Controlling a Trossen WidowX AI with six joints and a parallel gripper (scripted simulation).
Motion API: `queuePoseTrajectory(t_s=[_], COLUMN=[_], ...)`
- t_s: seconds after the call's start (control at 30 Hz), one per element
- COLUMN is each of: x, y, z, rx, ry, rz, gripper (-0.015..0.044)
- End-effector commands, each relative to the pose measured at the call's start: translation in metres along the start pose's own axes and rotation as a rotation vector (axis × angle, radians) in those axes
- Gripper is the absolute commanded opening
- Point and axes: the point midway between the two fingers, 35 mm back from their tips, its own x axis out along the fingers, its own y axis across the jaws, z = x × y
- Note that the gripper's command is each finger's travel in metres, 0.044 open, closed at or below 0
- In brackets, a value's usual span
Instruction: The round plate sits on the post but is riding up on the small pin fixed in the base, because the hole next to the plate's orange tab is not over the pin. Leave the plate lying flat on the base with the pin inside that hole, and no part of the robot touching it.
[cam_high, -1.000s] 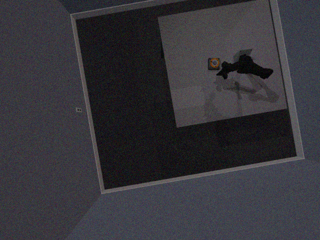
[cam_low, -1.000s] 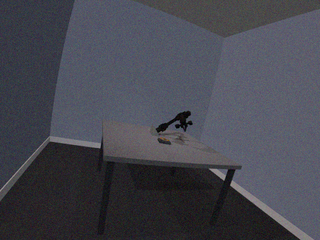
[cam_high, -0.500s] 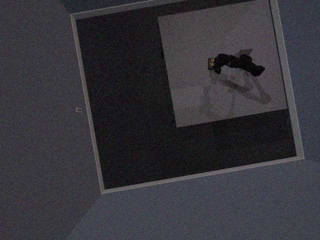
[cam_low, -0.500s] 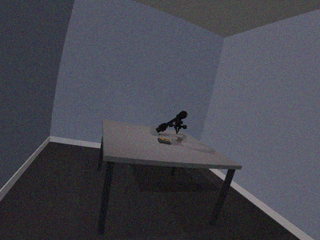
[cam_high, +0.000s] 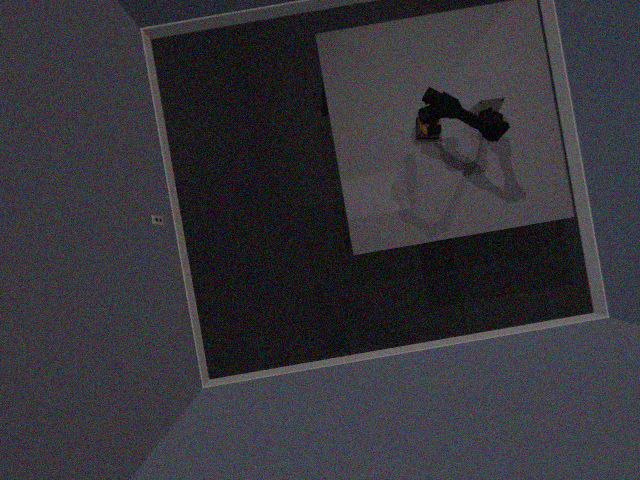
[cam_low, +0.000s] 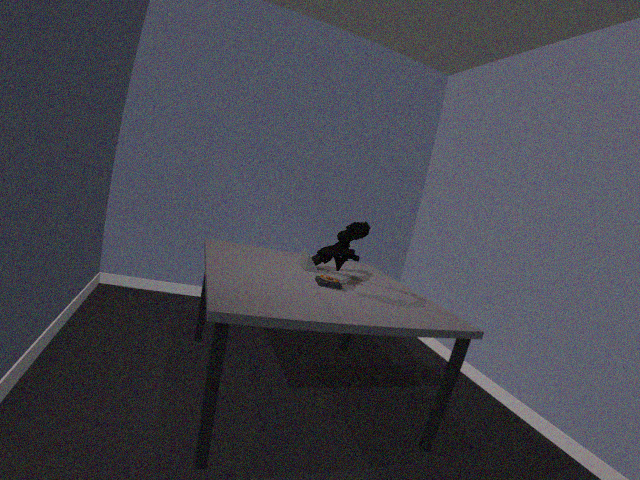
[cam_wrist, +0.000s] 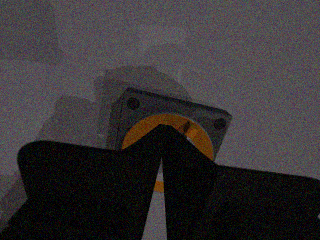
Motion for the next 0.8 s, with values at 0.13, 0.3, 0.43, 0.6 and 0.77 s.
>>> queuePoseTrajectory(t_s=[0.13,0.3,0.43,0.6,0.77], x=[0.004,0.013,0.029,0.049,0.051], y=[-0.016,-0.016,-0.016,-0.014,-0.015], z=[-0.006,-0.006,-0.007,-0.009,-0.009], rx=[-0.079,-0.079,-0.079,-0.079,-0.079], ry=[0.068,0.068,0.067,0.067,0.067], rz=[0.028,0.028,0.028,0.029,0.03], gripper=[0.0,0.0,0.0,0.0,0.0])
